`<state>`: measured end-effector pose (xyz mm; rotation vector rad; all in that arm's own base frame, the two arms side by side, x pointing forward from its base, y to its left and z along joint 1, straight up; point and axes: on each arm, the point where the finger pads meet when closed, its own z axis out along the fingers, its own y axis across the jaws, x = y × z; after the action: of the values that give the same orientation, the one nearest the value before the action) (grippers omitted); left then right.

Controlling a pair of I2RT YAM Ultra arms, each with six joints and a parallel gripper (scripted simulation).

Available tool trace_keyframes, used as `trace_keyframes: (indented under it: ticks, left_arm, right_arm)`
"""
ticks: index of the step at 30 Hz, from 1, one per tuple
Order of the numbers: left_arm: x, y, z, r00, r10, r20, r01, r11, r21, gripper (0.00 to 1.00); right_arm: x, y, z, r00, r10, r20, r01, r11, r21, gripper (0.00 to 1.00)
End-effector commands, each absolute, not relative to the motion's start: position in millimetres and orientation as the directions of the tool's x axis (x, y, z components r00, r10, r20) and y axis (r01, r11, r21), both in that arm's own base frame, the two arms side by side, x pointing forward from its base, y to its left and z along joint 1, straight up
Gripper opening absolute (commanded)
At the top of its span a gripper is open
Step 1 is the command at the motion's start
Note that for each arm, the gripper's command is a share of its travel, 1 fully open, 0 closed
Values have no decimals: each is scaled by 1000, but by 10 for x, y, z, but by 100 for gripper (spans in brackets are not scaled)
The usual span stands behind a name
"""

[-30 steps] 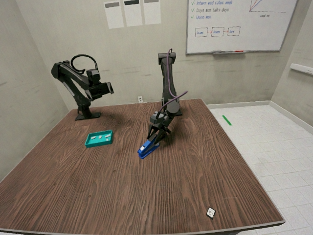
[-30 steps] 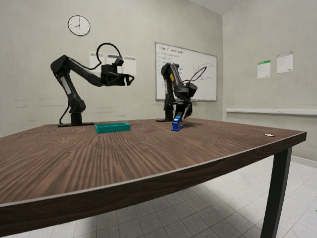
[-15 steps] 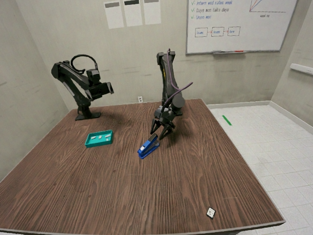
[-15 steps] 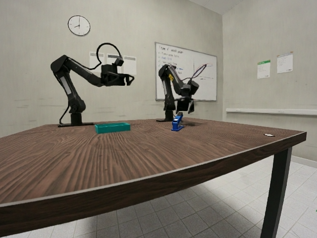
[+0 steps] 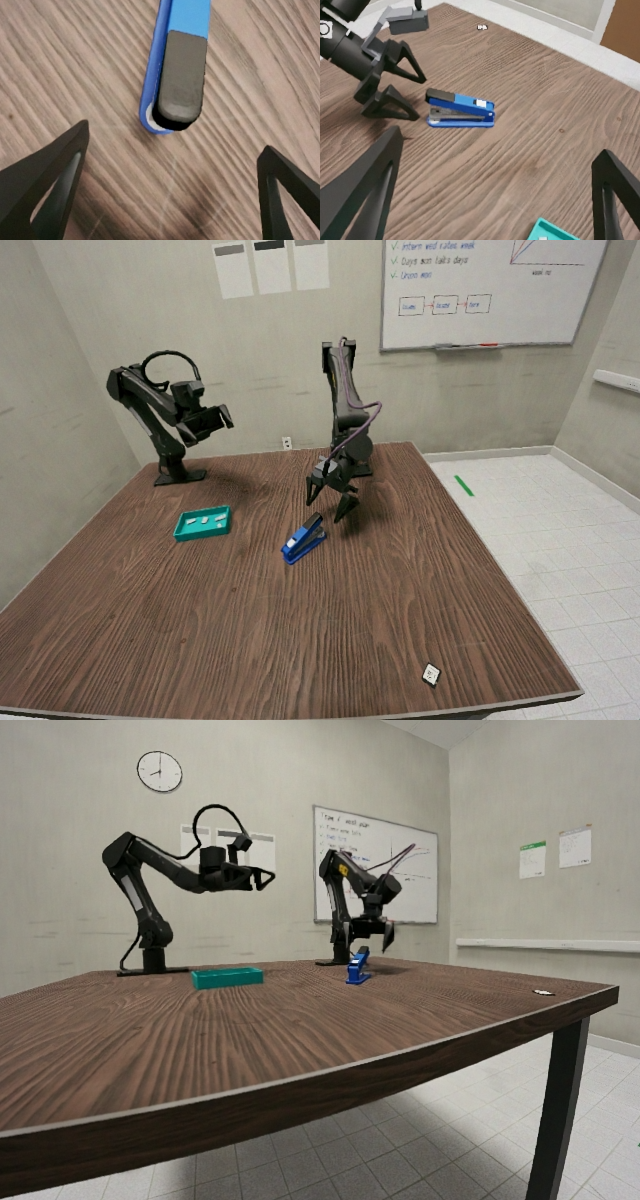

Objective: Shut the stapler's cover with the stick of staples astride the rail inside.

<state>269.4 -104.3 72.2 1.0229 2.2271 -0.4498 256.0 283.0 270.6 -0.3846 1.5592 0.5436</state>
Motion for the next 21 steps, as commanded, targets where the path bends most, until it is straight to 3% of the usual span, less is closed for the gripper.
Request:
trace_keyframes:
  ticks: [1,21]
  left_arm:
    - [2673,-998,797,-582,650,-489,759,650,-38,100]
    - [2849,-1214,1181,-621,783,-28,784,621,-1,100]
  right_arm:
    - [2462,2914,2707,-79,67,-995,-674,732,103,100]
    - [2474,2837,2718,-80,65,-995,-732,674,103,100]
